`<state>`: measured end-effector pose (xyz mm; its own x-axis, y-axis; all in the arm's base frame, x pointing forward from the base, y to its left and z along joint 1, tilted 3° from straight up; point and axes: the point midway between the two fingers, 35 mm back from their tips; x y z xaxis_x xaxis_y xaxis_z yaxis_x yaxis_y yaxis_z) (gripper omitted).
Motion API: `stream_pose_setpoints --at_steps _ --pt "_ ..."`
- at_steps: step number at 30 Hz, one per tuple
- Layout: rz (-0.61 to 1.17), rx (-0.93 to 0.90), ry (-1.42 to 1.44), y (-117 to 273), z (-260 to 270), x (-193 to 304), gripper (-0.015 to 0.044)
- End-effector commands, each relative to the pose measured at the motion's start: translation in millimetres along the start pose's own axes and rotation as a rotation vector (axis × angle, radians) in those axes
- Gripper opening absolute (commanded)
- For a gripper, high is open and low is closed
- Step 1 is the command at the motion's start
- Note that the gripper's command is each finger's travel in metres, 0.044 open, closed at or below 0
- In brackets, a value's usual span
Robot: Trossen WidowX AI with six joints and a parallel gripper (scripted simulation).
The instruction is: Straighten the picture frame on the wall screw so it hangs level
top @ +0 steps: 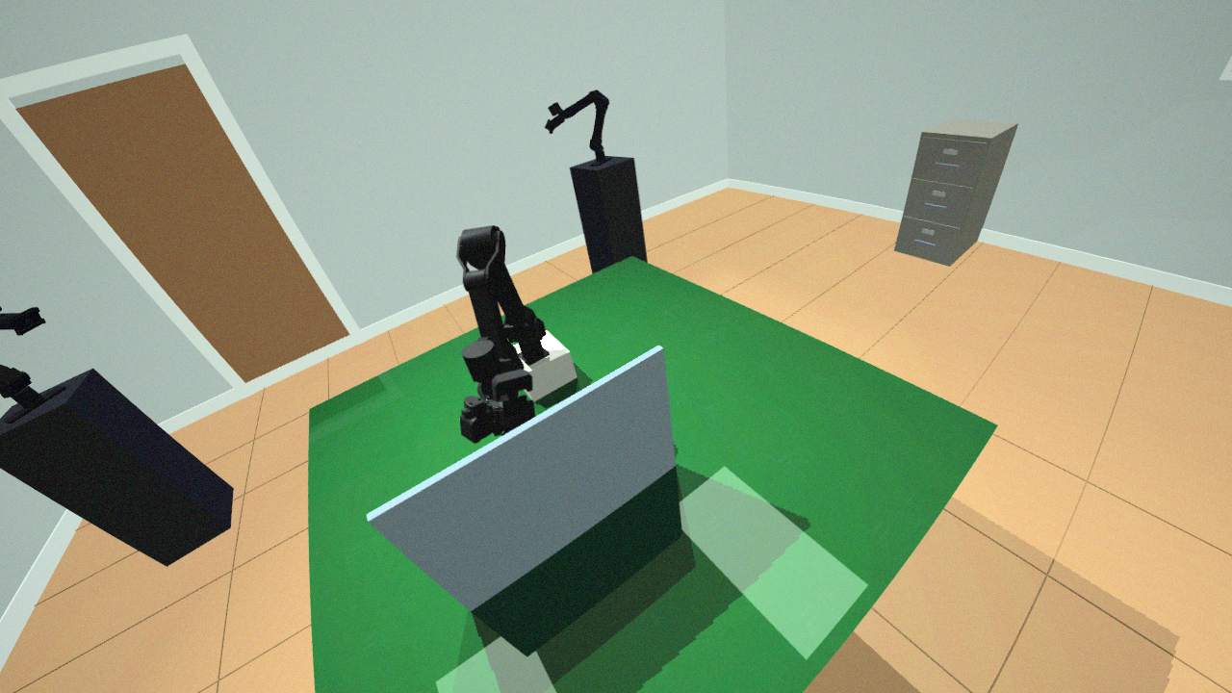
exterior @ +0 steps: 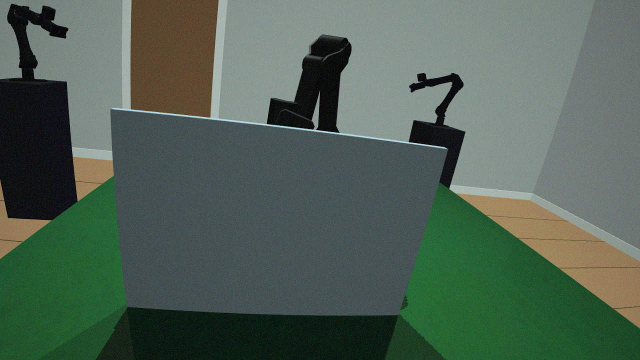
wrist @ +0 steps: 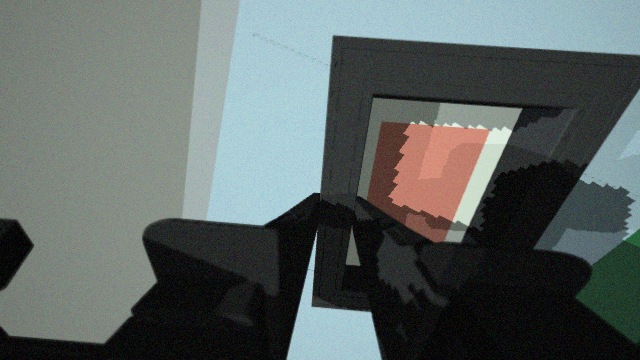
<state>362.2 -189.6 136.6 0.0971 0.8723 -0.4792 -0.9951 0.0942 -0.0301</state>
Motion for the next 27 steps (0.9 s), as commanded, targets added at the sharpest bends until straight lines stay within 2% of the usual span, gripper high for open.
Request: stream_pose_setpoints --at_steps 1,27 --pt "0.002 -0.004 0.007 -0.2 -1.1 0.5 0.0000" --pt "0.000 0.000 -0.084 0.1 -1.6 0.1 0.0000"
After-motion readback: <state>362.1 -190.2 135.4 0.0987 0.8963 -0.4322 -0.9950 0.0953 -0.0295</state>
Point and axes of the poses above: the point midway between the two fingers, 35 mm back from their tips, its own y axis back along the fingers, its own z axis across the jaws, x = y × z, and after that the axes turned 14 degrees about y, right-handed
